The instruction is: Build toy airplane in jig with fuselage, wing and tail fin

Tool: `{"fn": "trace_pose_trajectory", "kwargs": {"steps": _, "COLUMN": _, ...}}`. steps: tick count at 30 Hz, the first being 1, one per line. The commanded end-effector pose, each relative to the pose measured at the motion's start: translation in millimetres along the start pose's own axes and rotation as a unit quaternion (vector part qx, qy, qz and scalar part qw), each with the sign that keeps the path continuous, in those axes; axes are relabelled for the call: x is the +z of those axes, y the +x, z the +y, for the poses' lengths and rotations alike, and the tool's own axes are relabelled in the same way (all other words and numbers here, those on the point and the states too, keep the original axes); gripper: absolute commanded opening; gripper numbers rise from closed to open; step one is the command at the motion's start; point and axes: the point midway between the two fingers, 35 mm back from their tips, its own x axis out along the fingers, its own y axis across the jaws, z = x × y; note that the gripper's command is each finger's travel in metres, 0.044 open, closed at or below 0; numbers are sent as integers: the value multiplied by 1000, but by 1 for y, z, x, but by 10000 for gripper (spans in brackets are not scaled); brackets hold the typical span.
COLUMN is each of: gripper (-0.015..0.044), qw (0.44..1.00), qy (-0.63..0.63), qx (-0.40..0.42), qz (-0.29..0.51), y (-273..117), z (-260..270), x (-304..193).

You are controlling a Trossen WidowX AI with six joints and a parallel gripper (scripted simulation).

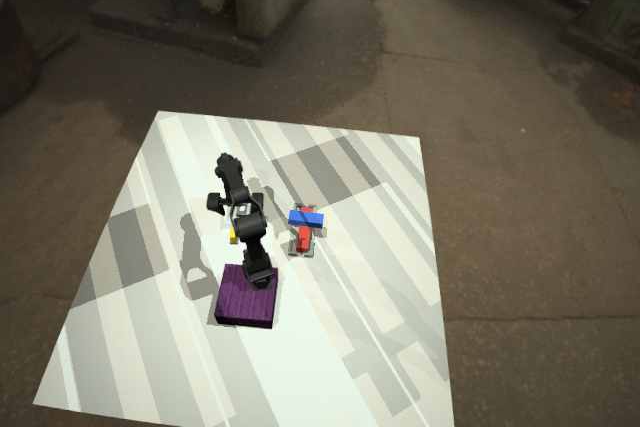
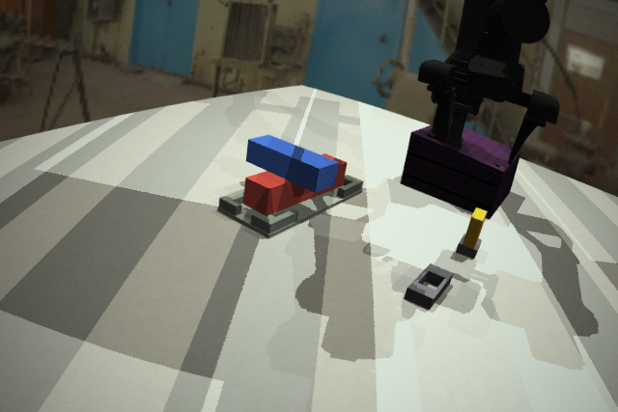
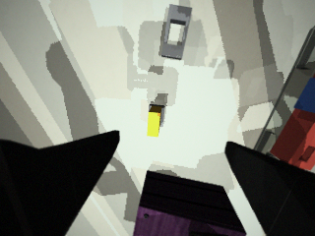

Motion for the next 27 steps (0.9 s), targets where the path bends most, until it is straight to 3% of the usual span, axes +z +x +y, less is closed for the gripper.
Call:
{"fn": "trace_pose_trajectory", "kwargs": {"steps": 1, "gripper": 440, "qw": 1000, "qy": 6, "qx": -1, "qz": -5, "y": 0, "z": 23, "x": -21}}
{"fn": "trace_pose_trajectory", "kwargs": {"steps": 4, "gripper": 440, "qw": 1000, "qy": 7, "qx": -1, "qz": -5, "y": 3, "z": 24, "x": -22}}
{"fn": "trace_pose_trajectory", "kwargs": {"steps": 9, "gripper": 440, "qw": 1000, "qy": 7, "qx": -1, "qz": -5, "y": 55, "z": 24, "x": -21}}
{"fn": "trace_pose_trajectory", "kwargs": {"steps": 27, "gripper": 440, "qw": 1000, "qy": 7, "qx": -1, "qz": -5, "y": 85, "z": 25, "x": -20}}
